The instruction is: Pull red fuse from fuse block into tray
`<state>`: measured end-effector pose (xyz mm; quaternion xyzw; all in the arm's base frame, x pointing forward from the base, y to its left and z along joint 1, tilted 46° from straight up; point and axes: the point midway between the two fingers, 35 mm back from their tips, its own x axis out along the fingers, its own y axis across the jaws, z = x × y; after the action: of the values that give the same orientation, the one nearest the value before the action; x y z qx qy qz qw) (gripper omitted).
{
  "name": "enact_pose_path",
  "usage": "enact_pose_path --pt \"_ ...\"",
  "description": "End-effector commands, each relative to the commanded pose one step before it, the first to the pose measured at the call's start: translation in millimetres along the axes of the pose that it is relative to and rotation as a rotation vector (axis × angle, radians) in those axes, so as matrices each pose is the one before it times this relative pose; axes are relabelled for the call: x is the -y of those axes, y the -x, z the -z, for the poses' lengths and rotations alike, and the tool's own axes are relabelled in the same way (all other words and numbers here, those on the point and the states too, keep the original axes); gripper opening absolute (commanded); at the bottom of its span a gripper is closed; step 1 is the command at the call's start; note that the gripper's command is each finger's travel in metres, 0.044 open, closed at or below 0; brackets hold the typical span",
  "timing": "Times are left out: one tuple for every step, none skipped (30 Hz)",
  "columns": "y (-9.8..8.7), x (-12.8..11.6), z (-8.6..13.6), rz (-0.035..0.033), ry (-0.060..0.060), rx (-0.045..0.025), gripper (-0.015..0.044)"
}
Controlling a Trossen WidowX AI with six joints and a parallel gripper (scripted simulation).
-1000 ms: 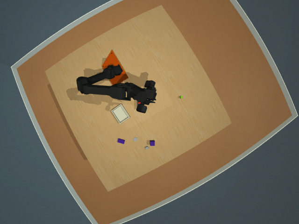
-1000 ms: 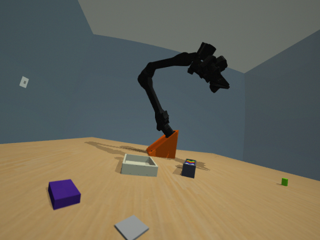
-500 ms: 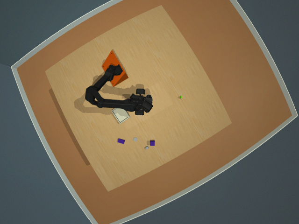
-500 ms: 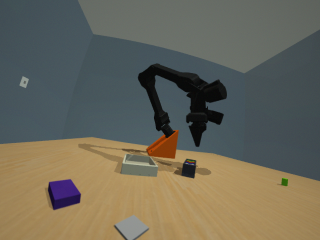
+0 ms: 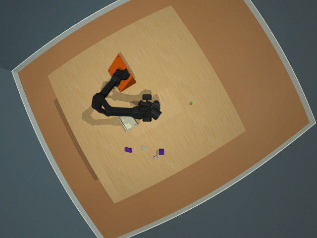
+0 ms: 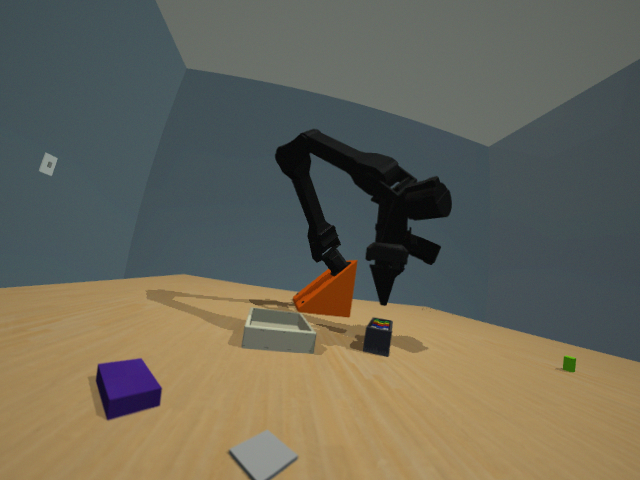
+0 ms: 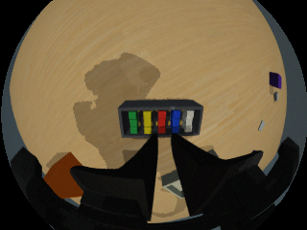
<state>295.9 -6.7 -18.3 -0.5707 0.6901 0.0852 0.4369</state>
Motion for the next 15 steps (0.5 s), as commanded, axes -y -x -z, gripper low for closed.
enact_pose_path --pt "-4.66 0.41 0.69 0.00081 0.0062 -0.00556 0.0063" --pt "-0.99 0.05 -0.09 0.00001 0.0 0.00001 0.0063" --pt "-0.99 0.05 -0.09 0.00001 0.0 0.0 0.0063" --pt "-0.99 0.05 -0.08 0.00001 0.0 0.0 0.0063" --pt "-0.99 0.05 -0.08 0.00002 0.0 -0.00001 0.0063" --pt "-0.99 0.05 -0.07 0.00002 0.0 -0.00001 0.0063" --pt "-0.99 0.05 -0.06 0.00002 0.0 -0.00002 0.0063" --pt "-0.98 0.04 -0.06 0.00002 0.0 -0.00002 0.0063" --pt "-0.98 0.04 -0.06 0.00002 0.0 -0.00003 0.0063" --pt "-0.98 0.04 -0.05 0.00002 0.0 -0.00003 0.0063" --pt "-0.98 0.04 -0.04 0.00003 0.0 -0.00004 0.0063" --pt "-0.98 0.04 -0.04 0.00003 0.0 -0.00004 0.0063" --pt "-0.98 0.04 -0.03 0.00003 0.0 -0.00005 0.0063" --pt "-0.98 0.04 -0.02 0.00003 0.0 -0.00005 0.0063" --pt "-0.98 0.03 -0.02 0.00003 0.0 -0.00006 0.0063"
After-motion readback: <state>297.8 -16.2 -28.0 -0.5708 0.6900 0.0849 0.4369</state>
